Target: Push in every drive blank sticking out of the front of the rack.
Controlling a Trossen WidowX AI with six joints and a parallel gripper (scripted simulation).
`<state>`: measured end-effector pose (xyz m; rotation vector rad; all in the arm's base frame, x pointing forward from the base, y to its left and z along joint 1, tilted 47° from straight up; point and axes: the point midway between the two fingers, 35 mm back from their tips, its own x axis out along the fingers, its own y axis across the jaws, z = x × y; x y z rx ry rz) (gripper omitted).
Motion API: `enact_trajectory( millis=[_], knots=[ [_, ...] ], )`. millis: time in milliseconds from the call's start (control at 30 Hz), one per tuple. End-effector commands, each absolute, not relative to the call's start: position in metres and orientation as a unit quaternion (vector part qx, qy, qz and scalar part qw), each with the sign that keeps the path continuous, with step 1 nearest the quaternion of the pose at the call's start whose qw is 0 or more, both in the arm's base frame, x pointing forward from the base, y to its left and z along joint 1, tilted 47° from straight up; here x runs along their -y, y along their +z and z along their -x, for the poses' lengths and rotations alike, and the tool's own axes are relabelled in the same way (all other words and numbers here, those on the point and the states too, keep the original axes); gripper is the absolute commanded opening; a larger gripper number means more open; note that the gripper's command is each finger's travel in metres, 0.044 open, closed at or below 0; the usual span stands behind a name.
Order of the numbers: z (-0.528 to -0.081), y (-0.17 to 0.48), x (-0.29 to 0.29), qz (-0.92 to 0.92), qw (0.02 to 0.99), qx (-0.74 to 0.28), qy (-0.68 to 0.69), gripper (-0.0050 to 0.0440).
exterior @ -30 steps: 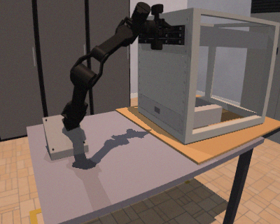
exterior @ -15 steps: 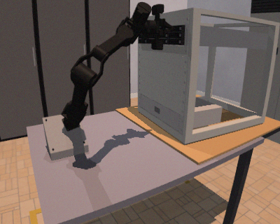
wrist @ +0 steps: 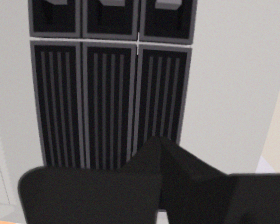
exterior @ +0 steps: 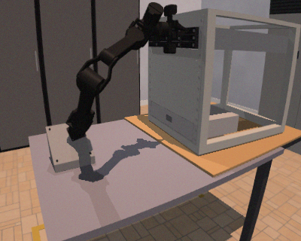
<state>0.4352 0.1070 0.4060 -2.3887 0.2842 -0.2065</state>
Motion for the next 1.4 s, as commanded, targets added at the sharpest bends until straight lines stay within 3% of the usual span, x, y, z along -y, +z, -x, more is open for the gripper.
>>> enact_trajectory(
  millis=[0,1000,1367],
  knots=[
    [-0.436,0.412,-0.108,0.923,0.360,-0.107,-0.085,-0.0050],
    [-0.438,0.412,-0.107,0.923,0.360,-0.107,-0.085,-0.0050],
    [-0.388,0.407,-0.120,0.923,0.360,-0.107,-0.085,-0.0050]
  ],
)
